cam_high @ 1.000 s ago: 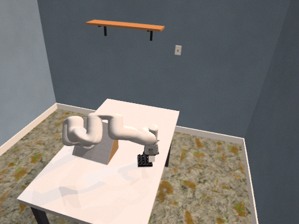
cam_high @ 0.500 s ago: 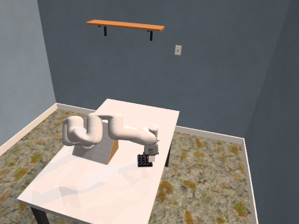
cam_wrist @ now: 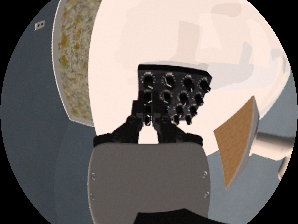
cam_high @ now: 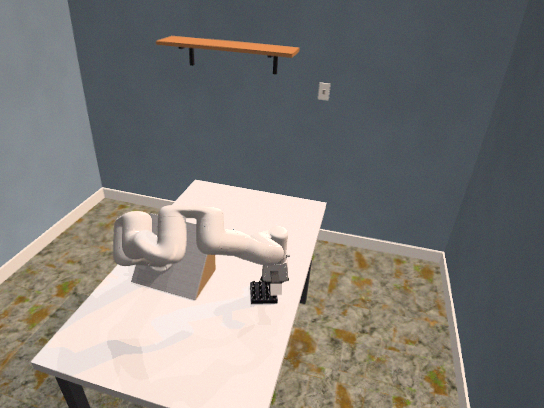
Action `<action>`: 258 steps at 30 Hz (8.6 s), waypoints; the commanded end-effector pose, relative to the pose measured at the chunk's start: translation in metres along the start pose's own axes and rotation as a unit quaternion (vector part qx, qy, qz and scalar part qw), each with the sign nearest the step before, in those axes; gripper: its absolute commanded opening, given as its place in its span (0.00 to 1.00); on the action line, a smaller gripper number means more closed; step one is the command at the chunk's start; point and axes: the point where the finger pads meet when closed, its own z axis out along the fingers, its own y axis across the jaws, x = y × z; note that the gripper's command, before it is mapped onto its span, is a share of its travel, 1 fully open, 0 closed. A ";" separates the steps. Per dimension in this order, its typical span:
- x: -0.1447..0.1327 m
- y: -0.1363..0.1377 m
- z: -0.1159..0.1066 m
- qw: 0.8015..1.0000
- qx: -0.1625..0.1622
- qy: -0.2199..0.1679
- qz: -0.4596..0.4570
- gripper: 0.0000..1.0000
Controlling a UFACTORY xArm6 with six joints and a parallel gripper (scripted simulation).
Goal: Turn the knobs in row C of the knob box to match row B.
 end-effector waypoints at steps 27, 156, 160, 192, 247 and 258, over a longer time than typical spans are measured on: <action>0.000 -0.001 -0.002 0.998 0.002 0.000 0.067 0.08; 0.000 -0.001 -0.002 0.707 0.001 -0.001 0.707 0.19; 0.000 -0.001 -0.007 0.707 0.001 -0.001 0.707 0.19; 0.000 -0.001 -0.038 0.707 0.001 -0.001 0.707 1.00; 0.000 -0.001 -0.151 0.707 0.001 -0.002 0.708 1.00; 0.000 -0.001 -0.151 0.707 0.001 -0.002 0.708 1.00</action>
